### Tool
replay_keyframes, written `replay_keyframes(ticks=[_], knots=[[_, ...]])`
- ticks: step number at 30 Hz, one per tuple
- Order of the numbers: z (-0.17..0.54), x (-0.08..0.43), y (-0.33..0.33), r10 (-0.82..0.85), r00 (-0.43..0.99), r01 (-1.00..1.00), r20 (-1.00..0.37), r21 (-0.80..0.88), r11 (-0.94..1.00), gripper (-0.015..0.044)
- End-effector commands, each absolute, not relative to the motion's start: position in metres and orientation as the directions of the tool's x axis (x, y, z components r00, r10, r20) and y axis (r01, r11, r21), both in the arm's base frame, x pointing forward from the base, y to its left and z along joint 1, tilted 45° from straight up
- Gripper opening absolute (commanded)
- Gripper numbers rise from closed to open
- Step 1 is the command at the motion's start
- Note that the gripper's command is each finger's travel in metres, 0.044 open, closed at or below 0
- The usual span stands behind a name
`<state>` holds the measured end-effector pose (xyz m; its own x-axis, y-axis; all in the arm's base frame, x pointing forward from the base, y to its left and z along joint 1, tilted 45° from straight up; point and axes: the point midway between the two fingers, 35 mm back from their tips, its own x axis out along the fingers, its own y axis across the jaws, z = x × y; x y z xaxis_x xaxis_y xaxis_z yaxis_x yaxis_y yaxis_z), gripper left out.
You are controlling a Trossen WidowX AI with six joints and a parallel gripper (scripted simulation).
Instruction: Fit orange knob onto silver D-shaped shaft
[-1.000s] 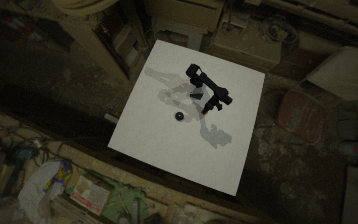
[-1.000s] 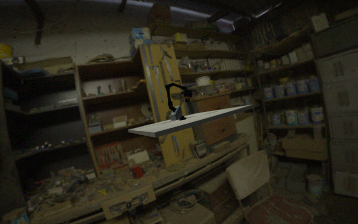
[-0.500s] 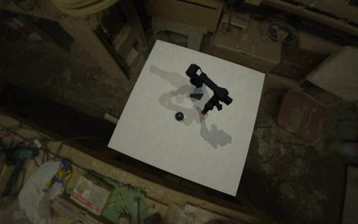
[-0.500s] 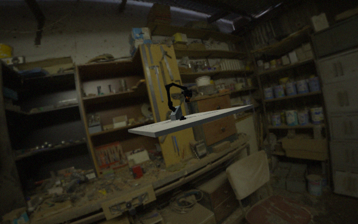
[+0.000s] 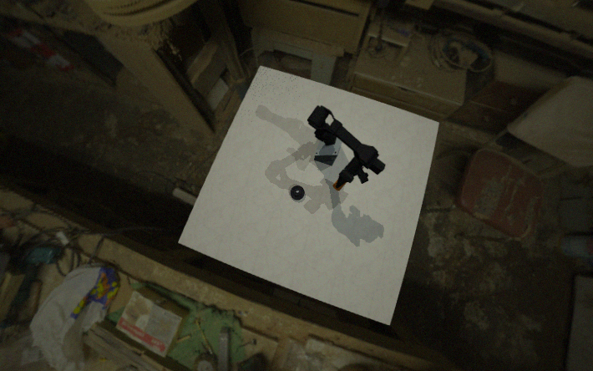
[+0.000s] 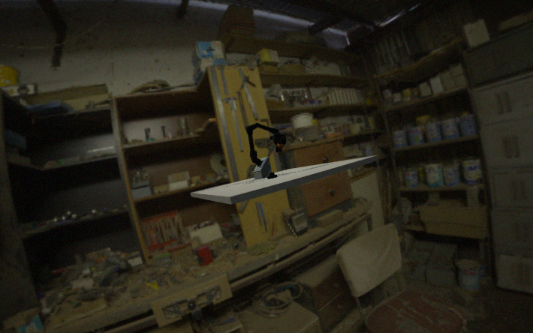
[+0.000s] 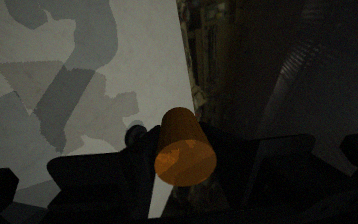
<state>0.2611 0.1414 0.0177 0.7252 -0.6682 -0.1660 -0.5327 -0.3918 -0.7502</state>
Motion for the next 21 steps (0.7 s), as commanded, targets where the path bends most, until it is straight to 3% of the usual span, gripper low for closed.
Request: replay_keyframes(ticks=[1,9,21], knots=[[0.017,0.261,0.141,-0.662,0.733,-0.523,-0.156,-0.751,-0.403,0.0000],[0.008,0.263,0.130,-0.701,0.675,-0.597,-0.231,-0.729,-0.334,0.0000],[-0.008,0.270,0.109,-0.771,0.451,-0.781,-0.451,-0.618,-0.095,0.0000]])
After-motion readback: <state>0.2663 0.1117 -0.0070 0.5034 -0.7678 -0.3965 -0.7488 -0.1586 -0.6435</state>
